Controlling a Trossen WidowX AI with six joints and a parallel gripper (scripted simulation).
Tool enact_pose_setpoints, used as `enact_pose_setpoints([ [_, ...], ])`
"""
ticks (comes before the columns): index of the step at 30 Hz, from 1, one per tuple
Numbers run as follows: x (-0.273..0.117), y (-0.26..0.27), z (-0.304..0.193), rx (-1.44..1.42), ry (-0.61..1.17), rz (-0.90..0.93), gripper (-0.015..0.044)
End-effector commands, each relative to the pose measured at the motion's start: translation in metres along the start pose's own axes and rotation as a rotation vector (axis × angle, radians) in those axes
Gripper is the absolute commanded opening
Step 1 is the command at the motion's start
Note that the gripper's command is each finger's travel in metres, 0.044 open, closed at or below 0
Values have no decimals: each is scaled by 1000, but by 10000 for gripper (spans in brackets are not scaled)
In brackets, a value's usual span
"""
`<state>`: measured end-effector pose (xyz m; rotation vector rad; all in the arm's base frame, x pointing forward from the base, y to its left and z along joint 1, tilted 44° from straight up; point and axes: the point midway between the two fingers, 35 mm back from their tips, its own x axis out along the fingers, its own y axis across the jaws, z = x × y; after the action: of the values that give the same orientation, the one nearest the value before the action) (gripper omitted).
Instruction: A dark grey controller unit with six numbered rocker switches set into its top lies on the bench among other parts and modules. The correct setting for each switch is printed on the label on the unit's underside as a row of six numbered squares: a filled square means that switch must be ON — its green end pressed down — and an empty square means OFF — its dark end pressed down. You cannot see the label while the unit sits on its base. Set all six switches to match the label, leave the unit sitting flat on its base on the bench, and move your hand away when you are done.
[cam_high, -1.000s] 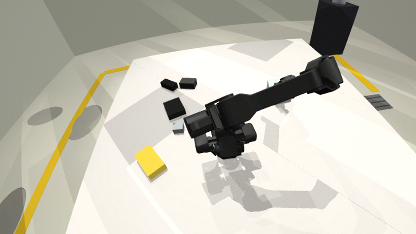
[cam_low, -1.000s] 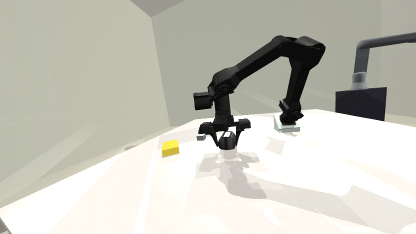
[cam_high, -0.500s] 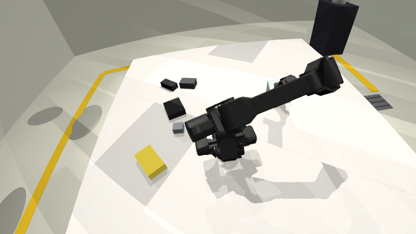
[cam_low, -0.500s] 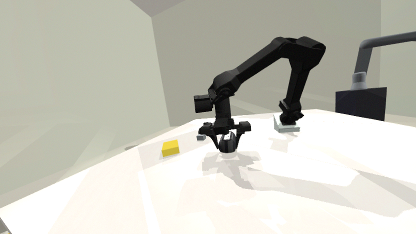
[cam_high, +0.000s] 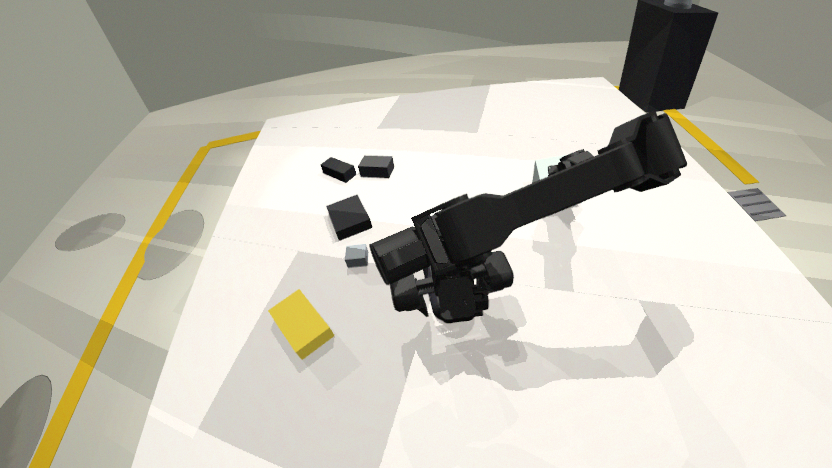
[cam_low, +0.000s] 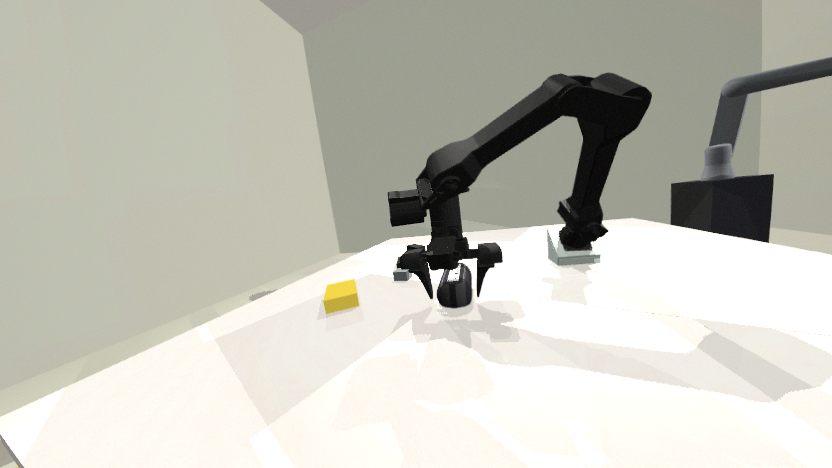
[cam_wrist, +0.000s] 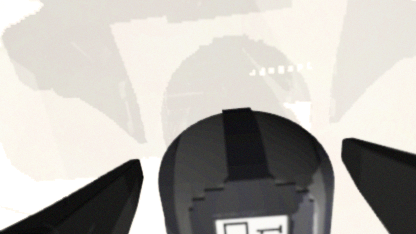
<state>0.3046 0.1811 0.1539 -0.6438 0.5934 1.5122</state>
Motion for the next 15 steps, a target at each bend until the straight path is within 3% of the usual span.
enact_pose_setpoints([
  [1, 0, 0, 0, 0, 0, 0, 440],
  [5, -5, -1, -8, 0, 3, 0, 440],
  [10, -39, 1, -58, 1, 3, 2, 440],
  [15, -40, 2, -60, 1, 2, 2, 440],
])
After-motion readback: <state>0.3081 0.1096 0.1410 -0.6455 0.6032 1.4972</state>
